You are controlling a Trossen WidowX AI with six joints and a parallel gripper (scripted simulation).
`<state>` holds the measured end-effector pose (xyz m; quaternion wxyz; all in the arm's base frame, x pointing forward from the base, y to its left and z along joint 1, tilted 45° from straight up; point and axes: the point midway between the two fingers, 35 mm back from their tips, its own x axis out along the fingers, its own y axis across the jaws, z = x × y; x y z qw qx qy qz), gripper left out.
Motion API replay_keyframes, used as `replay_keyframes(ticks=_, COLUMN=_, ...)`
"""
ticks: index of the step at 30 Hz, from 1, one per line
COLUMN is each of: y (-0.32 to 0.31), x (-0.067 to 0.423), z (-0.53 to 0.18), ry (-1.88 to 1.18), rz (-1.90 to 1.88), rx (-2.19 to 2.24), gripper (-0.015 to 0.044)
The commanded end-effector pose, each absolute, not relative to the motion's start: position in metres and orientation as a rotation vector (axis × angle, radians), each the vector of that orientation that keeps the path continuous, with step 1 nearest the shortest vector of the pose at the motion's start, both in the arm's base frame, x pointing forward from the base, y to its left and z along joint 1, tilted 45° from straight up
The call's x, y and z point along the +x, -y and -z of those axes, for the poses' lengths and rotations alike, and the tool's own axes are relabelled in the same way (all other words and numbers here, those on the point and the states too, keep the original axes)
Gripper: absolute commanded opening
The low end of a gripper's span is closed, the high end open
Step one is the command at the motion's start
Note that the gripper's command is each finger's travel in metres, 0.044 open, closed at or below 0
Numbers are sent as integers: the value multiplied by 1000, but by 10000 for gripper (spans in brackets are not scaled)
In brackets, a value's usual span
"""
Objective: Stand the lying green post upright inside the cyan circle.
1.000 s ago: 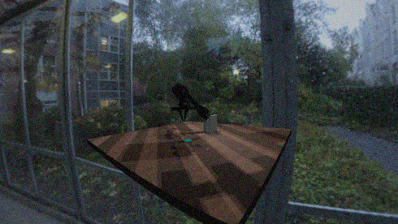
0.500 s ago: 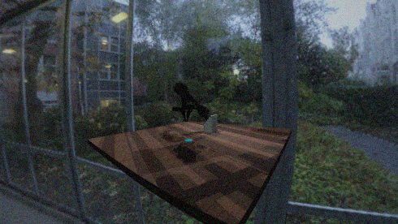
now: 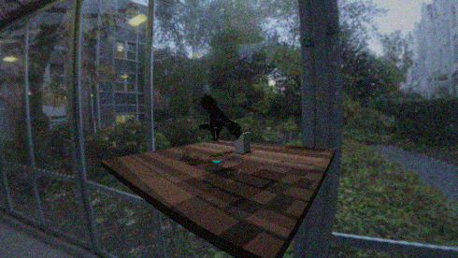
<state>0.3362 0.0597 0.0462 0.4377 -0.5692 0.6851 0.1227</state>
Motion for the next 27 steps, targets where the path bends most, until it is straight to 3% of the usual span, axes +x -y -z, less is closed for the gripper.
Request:
replay_keyframes(ticks=1, y=-58, x=334, z=-44, ry=-1704, rz=-336, rx=-1386, gripper=22)
replay_keyframes(ticks=27, y=-50, x=327, z=-30, ry=-1682, rz=-493, rx=-1217, gripper=22)
